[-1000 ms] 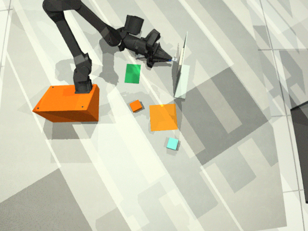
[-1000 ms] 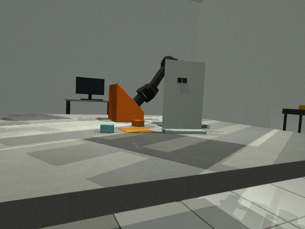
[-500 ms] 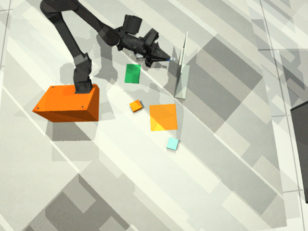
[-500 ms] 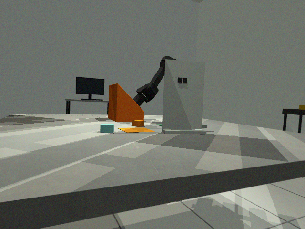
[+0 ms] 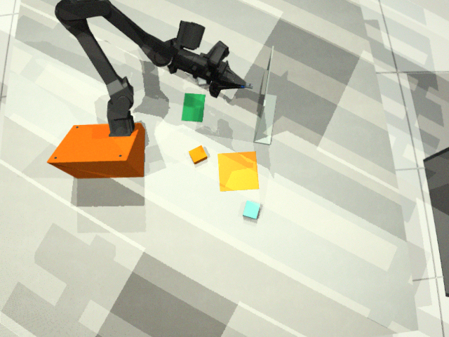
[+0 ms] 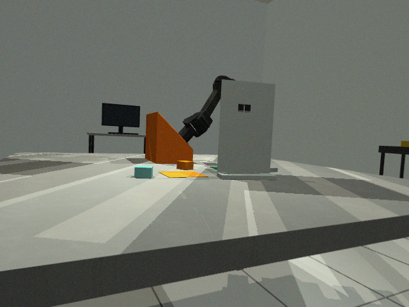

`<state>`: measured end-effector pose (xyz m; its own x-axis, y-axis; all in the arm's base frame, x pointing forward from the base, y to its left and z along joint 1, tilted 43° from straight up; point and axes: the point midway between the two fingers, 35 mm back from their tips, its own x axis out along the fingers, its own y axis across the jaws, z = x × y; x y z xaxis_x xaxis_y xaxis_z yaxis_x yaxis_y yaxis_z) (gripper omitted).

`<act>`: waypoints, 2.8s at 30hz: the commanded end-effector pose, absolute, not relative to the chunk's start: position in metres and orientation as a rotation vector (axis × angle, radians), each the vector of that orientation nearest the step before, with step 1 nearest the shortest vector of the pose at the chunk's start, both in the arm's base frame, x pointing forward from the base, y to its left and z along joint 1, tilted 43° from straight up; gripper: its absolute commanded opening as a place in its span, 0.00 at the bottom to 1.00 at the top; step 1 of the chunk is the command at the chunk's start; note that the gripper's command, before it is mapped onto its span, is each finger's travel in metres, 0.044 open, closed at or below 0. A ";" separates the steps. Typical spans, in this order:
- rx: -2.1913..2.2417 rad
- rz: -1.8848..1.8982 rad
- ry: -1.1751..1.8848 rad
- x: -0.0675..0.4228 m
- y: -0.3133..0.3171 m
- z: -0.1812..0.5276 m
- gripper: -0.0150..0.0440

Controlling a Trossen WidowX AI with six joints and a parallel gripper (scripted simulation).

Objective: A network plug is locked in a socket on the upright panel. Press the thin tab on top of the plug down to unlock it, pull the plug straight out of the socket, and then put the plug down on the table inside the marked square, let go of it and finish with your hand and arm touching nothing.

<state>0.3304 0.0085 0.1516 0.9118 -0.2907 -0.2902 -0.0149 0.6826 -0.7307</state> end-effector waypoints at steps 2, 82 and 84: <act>-0.808 -0.166 0.407 0.328 0.008 0.152 0.25; -0.809 -0.162 0.410 0.291 -0.015 0.186 0.25; -0.809 -0.163 0.410 0.289 -0.019 0.190 0.25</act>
